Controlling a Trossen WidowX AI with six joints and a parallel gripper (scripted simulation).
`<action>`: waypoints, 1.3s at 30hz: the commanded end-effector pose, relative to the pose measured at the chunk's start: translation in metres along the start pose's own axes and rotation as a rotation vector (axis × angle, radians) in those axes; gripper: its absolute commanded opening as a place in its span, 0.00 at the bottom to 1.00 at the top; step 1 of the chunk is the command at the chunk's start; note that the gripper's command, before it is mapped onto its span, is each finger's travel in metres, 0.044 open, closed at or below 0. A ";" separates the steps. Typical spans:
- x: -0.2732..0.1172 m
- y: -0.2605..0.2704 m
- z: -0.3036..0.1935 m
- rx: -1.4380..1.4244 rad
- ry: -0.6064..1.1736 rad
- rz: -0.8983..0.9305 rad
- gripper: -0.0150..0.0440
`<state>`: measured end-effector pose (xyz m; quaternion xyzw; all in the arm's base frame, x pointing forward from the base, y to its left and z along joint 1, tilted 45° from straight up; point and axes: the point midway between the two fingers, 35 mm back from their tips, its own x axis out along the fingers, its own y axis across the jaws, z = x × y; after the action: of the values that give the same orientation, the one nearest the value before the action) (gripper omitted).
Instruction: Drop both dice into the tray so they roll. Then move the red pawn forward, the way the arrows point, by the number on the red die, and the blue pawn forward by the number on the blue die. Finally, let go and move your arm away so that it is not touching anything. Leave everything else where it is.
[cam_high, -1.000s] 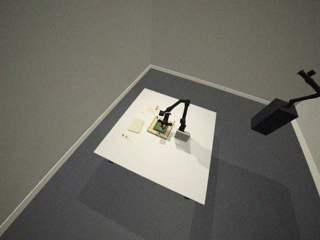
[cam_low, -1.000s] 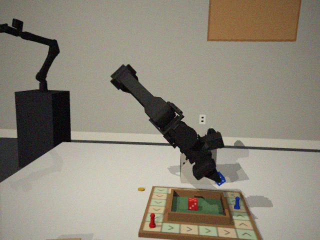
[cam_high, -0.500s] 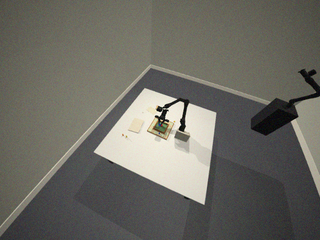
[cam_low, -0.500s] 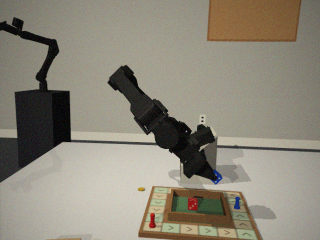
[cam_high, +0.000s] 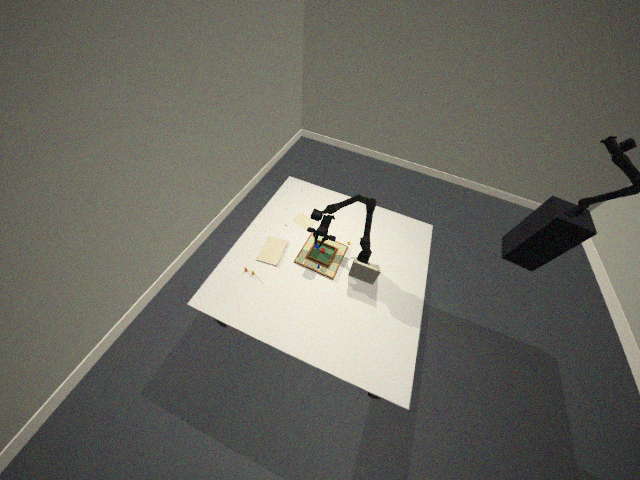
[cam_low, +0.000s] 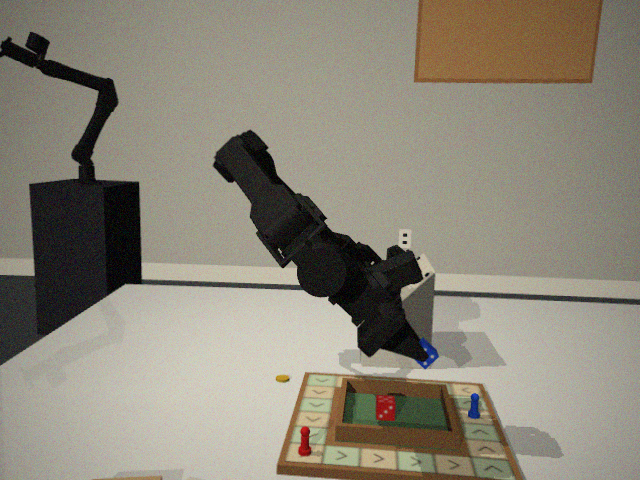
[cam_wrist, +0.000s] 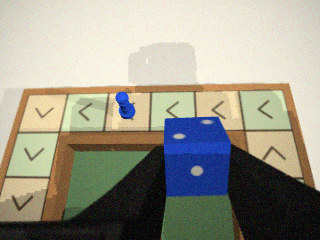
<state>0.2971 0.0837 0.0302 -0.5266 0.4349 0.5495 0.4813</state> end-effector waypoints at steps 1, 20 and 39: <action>0.000 0.000 0.000 0.000 0.000 0.000 0.25; -0.027 0.003 0.030 -0.004 -0.007 0.007 0.88; 0.020 -0.001 0.018 -0.006 0.841 0.004 1.00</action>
<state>0.2910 0.1023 0.0126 -0.6765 0.5913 0.3349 0.2839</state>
